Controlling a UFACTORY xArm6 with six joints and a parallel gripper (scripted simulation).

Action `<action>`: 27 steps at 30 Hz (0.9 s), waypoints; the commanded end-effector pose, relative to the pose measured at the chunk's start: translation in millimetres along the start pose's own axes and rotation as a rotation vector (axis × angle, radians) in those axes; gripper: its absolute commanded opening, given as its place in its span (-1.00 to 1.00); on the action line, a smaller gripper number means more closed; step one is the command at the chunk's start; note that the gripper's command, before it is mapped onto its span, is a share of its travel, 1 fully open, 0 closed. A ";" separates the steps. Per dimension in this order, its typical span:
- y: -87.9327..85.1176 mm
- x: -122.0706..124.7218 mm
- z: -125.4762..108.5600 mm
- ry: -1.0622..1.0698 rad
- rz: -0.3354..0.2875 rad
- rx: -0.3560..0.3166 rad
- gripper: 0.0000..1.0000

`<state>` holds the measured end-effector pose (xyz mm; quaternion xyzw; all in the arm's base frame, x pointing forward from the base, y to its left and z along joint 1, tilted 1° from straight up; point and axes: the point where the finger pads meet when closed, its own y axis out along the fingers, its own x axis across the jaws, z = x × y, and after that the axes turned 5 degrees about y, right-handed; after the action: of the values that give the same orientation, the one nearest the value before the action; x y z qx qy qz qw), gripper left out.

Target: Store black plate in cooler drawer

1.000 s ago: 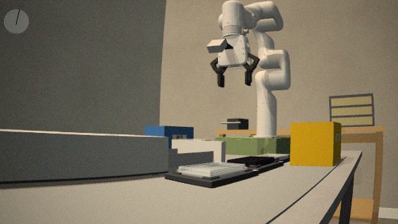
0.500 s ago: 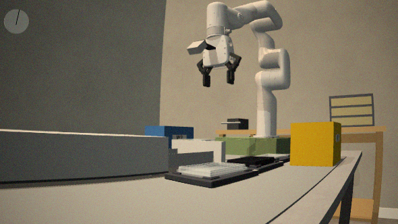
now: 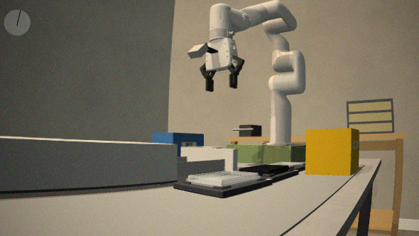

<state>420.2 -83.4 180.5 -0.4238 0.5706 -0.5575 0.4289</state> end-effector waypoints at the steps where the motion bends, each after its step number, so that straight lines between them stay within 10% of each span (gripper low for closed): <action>1: -1.8 0.3 1.3 0.000 0.000 0.004 1.00; 27: 38.5 -79.0 15.7 -0.007 0.001 0.004 1.00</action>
<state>446.6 -27.1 150.5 -0.4256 0.5692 -0.5557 0.4313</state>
